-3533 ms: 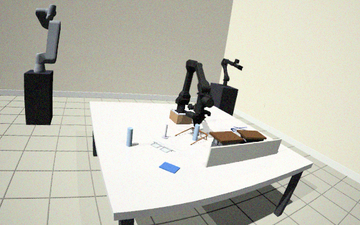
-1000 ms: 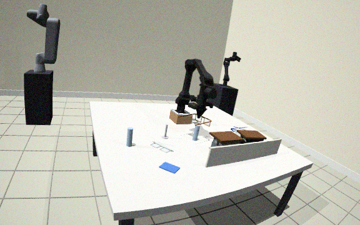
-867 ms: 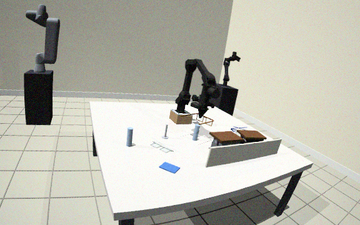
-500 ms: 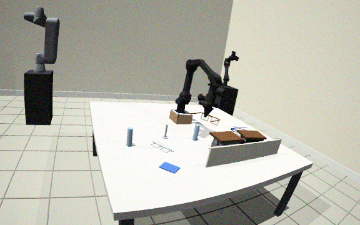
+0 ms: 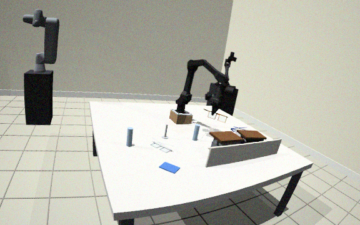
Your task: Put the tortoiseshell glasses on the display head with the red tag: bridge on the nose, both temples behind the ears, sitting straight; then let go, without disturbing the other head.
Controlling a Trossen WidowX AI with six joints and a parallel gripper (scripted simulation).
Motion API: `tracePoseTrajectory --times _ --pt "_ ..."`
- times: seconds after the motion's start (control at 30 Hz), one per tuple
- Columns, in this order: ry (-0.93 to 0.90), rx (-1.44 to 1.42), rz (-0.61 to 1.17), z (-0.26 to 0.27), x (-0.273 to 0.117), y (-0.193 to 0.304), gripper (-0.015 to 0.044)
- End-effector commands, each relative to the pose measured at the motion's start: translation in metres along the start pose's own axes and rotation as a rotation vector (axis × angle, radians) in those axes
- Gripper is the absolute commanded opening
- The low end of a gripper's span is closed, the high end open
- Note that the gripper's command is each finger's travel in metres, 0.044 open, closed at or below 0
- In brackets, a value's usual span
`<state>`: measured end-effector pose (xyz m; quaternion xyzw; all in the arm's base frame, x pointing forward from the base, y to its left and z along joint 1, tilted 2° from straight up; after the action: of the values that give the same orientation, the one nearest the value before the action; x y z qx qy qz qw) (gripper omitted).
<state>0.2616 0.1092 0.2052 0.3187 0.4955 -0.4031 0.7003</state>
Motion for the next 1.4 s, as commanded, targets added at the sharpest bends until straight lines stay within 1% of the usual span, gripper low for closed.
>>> tracePoseTrajectory --times 0.0,0.6,1.17,1.27,1.3,1.37 --pt "-0.042 -0.04 0.024 -0.014 -0.008 0.003 0.0" --pt "-0.211 -0.25 0.188 -0.087 -0.05 0.004 0.0" --pt "-0.34 -0.42 0.397 -0.156 -0.091 -0.018 0.0" --pt "-0.349 -0.434 0.417 -0.161 -0.095 -0.021 0.0" --pt "-0.332 -0.428 0.396 -0.157 -0.091 -0.019 0.0009" --pt "-0.332 -0.428 0.396 -0.157 -0.091 -0.019 0.0"
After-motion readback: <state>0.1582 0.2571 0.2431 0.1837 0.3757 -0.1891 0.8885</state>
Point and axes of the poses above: the point midway between the two fingers, 35 mm back from their tips, its own x axis out along the fingers, its own z axis across the jaws, y = z × x, the point moved 10 cm from there along -x, back along the fingers, and after that the axes turned 12 degrees about x, right-handed, at the moved point
